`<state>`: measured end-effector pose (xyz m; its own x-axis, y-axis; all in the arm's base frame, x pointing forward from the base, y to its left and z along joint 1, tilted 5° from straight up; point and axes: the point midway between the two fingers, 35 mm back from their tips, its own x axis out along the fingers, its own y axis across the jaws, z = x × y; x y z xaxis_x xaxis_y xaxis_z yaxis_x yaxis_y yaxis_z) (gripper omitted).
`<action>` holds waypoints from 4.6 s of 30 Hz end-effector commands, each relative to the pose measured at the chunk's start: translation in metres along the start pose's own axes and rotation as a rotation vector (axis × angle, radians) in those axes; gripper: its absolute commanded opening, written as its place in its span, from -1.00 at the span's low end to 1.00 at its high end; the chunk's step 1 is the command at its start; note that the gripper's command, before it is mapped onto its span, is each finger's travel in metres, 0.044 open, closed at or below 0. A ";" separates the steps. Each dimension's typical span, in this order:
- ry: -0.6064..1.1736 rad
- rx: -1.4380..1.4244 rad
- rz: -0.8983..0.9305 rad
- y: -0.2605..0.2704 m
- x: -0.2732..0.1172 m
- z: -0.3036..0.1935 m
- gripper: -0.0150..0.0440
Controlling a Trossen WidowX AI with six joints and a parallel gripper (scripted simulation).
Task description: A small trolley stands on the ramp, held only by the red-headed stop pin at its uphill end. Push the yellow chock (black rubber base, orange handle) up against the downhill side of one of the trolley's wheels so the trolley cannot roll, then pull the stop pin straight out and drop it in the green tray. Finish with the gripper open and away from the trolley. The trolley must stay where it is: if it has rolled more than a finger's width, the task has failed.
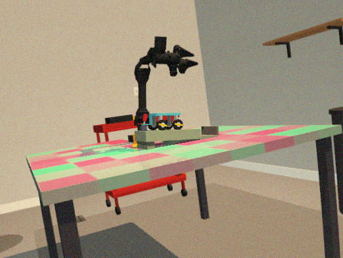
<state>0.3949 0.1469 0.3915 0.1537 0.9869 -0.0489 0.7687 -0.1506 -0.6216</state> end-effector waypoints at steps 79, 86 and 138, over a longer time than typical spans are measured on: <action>0.782 2.050 1.703 0.094 -0.264 0.379 0.15; 0.782 2.050 1.703 0.098 -0.263 0.384 0.15; 0.782 2.050 1.703 0.069 -0.266 0.351 -0.49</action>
<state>0.1886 -0.1039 0.0757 0.0099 0.0765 -0.9970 -0.9420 0.3352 0.0163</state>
